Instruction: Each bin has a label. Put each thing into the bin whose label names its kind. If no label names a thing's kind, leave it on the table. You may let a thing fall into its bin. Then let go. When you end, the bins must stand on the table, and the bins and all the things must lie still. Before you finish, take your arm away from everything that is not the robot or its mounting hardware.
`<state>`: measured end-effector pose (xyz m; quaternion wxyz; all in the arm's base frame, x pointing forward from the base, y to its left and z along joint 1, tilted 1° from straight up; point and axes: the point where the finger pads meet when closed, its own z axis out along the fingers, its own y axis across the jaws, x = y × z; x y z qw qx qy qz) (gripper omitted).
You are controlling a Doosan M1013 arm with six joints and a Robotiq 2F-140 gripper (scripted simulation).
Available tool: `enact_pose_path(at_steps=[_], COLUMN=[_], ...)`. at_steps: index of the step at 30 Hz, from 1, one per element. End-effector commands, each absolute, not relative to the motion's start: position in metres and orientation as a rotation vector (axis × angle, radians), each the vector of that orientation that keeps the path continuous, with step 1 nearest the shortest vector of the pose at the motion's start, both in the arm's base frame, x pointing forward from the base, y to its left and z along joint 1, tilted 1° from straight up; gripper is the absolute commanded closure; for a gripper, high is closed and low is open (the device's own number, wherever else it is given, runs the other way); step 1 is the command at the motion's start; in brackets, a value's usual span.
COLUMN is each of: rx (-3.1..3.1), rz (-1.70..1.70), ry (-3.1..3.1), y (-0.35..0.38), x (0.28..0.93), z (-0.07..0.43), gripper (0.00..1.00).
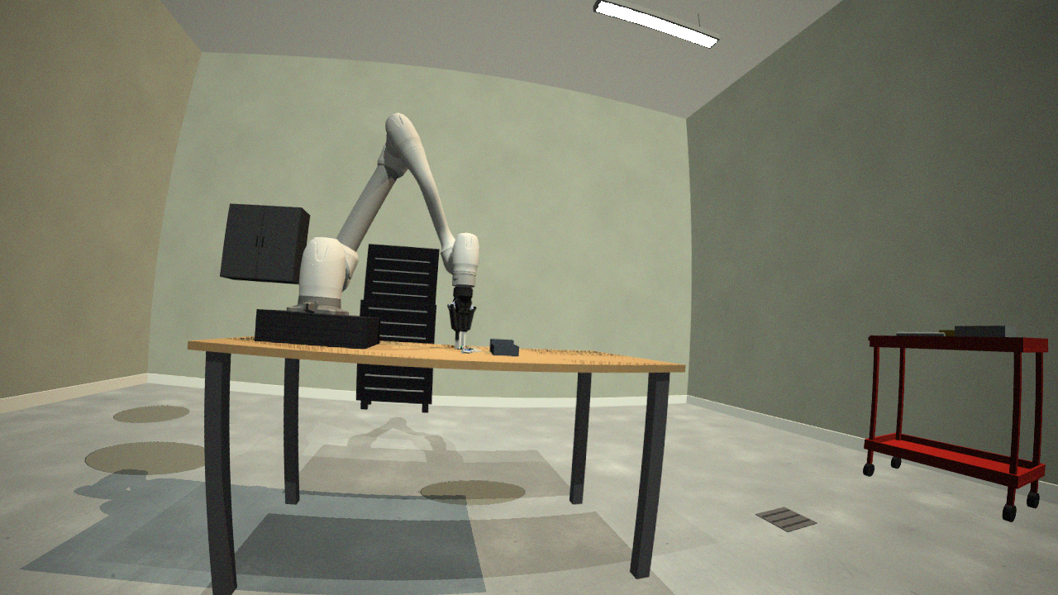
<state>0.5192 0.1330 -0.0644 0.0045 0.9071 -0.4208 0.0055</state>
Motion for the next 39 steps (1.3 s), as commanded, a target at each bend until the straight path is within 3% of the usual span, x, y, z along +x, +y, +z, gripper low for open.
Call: enact_pose_path(at_steps=[1, 11, 31, 39], rx=[2.842, 2.842, 2.842, 2.842], rz=[0.017, 0.017, 0.017, 0.017], ry=[-1.318, -1.318, -1.318, -1.318], y=[0.133, 0.133, 0.134, 0.134], x=[0.519, 0.519, 0.519, 0.519], z=[-0.064, -0.064, -0.004, -0.004], gripper=[0.95, 0.95, 0.95, 0.95])
